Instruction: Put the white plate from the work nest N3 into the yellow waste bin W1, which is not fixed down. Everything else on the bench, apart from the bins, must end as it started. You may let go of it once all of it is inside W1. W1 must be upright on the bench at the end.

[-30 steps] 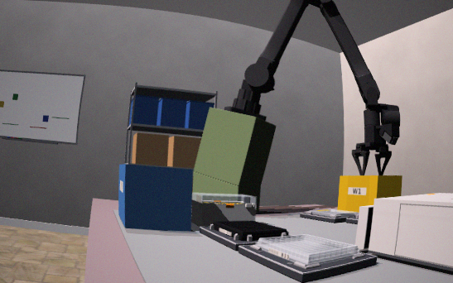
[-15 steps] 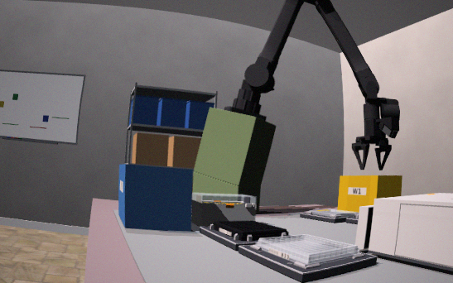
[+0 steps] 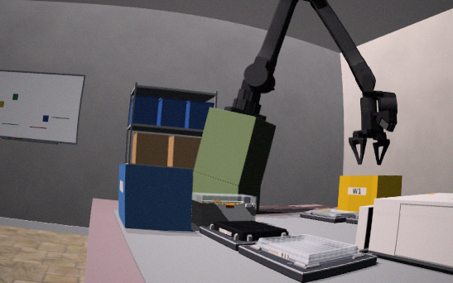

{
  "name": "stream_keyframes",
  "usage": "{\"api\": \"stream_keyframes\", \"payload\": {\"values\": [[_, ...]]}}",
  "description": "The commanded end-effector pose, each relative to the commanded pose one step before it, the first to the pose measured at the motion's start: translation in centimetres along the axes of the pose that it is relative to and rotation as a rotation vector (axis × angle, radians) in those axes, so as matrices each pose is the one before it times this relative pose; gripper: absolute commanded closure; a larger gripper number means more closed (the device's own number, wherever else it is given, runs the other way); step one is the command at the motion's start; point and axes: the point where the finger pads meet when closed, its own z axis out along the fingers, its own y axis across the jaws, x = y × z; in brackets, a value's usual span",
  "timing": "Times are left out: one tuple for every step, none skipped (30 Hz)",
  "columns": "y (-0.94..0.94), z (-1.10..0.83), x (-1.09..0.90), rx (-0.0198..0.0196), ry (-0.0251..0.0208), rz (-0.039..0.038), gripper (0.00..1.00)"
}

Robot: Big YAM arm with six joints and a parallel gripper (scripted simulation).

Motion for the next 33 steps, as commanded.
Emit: {"api": "stream_keyframes", "payload": {"values": [[-1.403, -0.565, -0.782, 0.00557, 0.00052, -0.00633, 0.00], [0.000, 0.000, 0.000, 0.00000, 0.00000, 0.00000, 0.00], [-0.972, 1.176, 0.537, 0.02407, 0.02474, -0.00074, 0.00], [-0.382, -0.150, -0.101, 0.00107, 0.00145, 0.00001, 0.00], [0.245, -1.401, -0.801, -0.02489, -0.02627, 0.00064, 0.00], [-0.356, -0.118, -0.135, 0.00008, -0.00003, -0.00003, 0.00], [-0.356, -0.118, -0.135, 0.00008, -0.00003, -0.00003, 0.00], [-0.356, -0.118, -0.135, 0.00008, -0.00003, -0.00003, 0.00], [-0.356, -0.118, -0.135, 0.00008, -0.00003, -0.00003, 0.00], [-0.356, -0.118, -0.135, 0.00008, -0.00003, -0.00003, 0.00], [-0.356, -0.119, -0.135, 0.00008, -0.00003, -0.00003, 0.00], [-0.356, -0.119, -0.135, 0.00008, -0.00003, -0.00003, 0.00], [-0.356, -0.119, -0.135, 0.00008, -0.00003, -0.00003, 0.00], [-0.356, -0.119, -0.136, 0.00008, -0.00004, -0.00001, 0.00], [-0.357, -0.119, -0.136, 0.00008, -0.00004, 0.00001, 0.00], [-0.374, -0.080, -0.114, 0.00078, 0.00088, 0.00002, 0.00], [-0.429, 0.046, -0.041, 0.00304, 0.00396, 0.00006, 0.00], [0.000, 0.000, 0.000, 0.00000, 0.00000, 0.00000, 0.00], [0.000, 0.000, 0.000, 0.00000, 0.00000, 0.00000, 0.00], [-0.796, 0.864, 0.447, 0.01769, 0.02428, 0.00039, 0.00], [-0.094, -0.730, -0.479, -0.01088, -0.01482, -0.00018, 0.00], [-0.109, -0.708, -0.469, -0.01023, -0.01452, -0.00025, 0.00], [-0.356, -0.119, -0.136, 0.00008, -0.00005, 0.00001, 0.00], [-0.356, -0.120, -0.136, 0.00008, -0.00005, 0.00001, 0.00], [-0.356, -0.120, -0.136, 0.00008, -0.00005, 0.00001, 0.00], [-0.356, -0.120, -0.136, 0.00008, -0.00005, 0.00001, 0.00], [-0.356, -0.120, -0.137, 0.00008, -0.00005, 0.00001, 0.00], [-0.356, -0.120, -0.137, 0.00008, -0.00005, 0.00001, 0.00], [-0.356, -0.120, -0.137, 0.00008, -0.00005, 0.00001, 0.00], [-0.357, -0.117, -0.135, 0.00012, 0.00003, 0.00001, 0.00], [-0.470, 0.179, 0.041, 0.00466, 0.00804, 0.00037, 0.00], [-0.402, 0.007, -0.061, 0.00191, 0.00347, 0.00019, 0.00], [-0.312, -0.234, -0.202, -0.00172, -0.00308, -0.00011, 0.00]]}}
